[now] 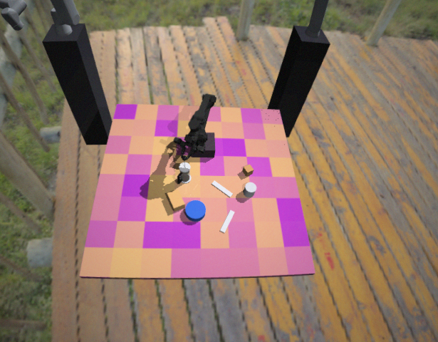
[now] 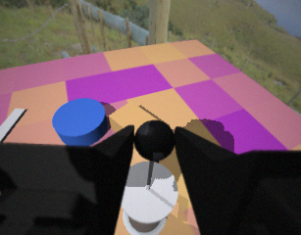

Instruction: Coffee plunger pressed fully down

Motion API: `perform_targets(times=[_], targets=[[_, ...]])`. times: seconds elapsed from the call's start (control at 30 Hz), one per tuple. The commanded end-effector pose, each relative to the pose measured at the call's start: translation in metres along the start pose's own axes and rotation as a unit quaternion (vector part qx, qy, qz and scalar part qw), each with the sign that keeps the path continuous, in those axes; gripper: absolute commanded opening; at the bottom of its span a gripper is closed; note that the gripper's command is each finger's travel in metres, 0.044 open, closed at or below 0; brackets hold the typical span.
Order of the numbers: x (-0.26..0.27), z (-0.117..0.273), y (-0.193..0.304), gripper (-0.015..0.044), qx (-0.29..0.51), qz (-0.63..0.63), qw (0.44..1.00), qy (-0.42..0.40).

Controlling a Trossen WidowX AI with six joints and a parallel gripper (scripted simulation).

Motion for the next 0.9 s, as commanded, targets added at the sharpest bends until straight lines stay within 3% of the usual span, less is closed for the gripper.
perform_targets(times=[0.0, 0.87], targets=[[-0.002, -0.009, 0.017, 0.0116, 0.025, 0.004, 1.0, 0.003], [-0.009, -0.034, 0.05, 0.0116, 0.024, 0.004, 1.0, 0.003]])
Point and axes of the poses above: the point midway between the two fingers, 35 mm back from their tips, its own z axis back along the fingers, its own x axis across the jaws, y = z × x, the point moved 9 cm from there along z, back along the fingers, and after that the axes turned 9 degrees about -z, right-handed, at the moved point
